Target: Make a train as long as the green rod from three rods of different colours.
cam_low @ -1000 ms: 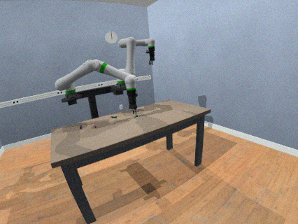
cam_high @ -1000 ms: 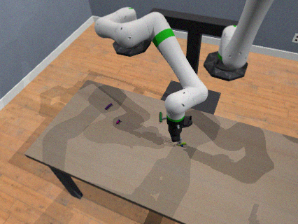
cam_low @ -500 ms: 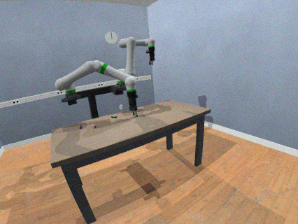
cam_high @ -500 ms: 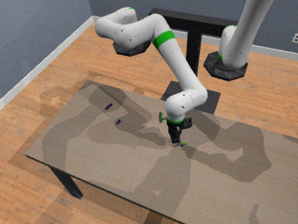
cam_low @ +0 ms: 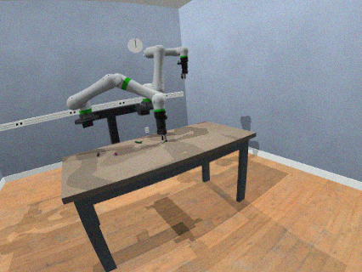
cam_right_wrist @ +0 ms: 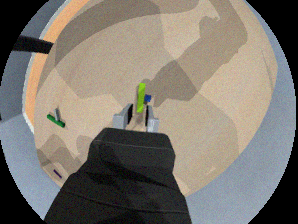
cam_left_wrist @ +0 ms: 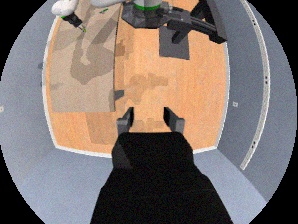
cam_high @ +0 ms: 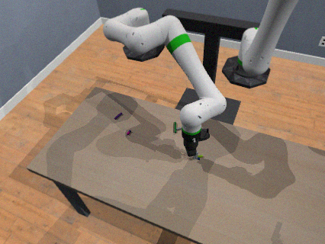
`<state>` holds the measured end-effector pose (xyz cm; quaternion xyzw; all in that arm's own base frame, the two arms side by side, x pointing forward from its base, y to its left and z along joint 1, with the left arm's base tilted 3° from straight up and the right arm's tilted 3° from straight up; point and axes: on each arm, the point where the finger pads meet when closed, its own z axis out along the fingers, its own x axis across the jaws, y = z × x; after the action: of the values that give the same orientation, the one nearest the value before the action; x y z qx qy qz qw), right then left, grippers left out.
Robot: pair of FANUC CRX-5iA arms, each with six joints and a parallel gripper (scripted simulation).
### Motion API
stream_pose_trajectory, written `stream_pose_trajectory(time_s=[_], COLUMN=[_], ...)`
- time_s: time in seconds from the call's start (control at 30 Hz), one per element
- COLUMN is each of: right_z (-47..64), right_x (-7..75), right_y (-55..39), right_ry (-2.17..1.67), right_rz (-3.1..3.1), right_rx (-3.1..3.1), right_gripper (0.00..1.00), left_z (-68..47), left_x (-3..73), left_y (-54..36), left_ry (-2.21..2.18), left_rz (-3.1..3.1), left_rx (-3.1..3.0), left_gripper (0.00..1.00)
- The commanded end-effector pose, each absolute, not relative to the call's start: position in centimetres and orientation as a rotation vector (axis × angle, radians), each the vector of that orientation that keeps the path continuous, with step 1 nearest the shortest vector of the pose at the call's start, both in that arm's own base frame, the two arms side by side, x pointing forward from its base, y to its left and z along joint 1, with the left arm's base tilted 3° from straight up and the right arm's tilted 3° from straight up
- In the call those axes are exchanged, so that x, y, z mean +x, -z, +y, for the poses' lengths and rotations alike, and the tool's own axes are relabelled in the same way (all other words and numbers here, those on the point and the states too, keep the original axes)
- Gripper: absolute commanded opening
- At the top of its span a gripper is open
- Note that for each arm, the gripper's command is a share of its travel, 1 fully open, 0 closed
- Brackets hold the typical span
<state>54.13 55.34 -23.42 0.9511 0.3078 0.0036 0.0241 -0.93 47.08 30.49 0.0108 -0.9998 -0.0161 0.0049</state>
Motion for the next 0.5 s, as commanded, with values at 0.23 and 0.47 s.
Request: stream_pose_trajectory(time_s=[0.23,0.47], right_z=[55.45,55.44], right_x=[54.23,54.23], right_y=[23.23,23.47], right_ry=[-0.015,-0.015], right_rz=[0.953,0.953], right_rx=[2.944,2.944], right_gripper=[0.54,0.54], left_z=[47.11,47.11], left_x=[-0.92,-0.92], left_y=[-30.58,-30.58], left_ry=[0.053,0.053], left_rz=[-3.131,-3.131], left_rx=[0.034,0.034], left_gripper=[1.0,1.0])
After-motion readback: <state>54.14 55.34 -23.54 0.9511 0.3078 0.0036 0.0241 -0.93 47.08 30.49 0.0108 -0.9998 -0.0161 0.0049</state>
